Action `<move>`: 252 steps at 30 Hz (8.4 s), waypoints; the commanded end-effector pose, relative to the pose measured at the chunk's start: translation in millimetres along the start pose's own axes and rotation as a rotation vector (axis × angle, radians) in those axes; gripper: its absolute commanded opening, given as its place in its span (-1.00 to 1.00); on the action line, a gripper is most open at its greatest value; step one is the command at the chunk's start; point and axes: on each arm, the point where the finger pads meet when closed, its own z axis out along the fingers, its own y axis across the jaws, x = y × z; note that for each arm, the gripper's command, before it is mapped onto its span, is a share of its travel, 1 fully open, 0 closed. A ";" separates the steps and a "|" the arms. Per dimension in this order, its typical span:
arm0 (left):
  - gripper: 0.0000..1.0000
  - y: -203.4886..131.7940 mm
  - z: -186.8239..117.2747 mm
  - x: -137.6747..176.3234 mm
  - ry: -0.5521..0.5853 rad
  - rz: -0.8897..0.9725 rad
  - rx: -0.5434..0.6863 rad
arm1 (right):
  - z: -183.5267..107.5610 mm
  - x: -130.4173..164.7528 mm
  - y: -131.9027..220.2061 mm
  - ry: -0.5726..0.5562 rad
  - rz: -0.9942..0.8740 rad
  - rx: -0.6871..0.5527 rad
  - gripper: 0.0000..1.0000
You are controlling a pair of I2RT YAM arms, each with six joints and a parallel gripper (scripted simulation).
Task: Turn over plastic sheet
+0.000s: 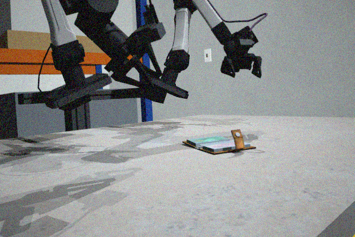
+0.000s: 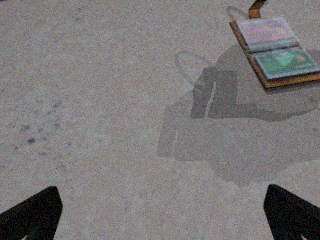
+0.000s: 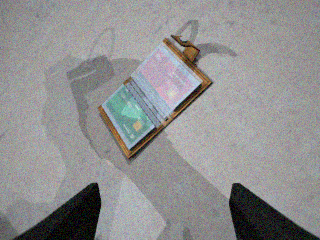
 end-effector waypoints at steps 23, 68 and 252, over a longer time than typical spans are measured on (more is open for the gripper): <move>1.00 -95.3 3.4 -2.3 -0.192 0.164 0.383 | 202.9 20.8 77.2 0.801 -0.733 0.137 0.36; 1.00 -87.4 13.2 3.0 -0.189 0.069 0.348 | 235.7 45.1 70.2 0.824 -0.746 0.132 -0.28; 1.00 -109.0 50.7 -52.4 -0.265 0.250 0.446 | 177.5 0.4 -6.9 0.890 -0.652 -0.114 -0.54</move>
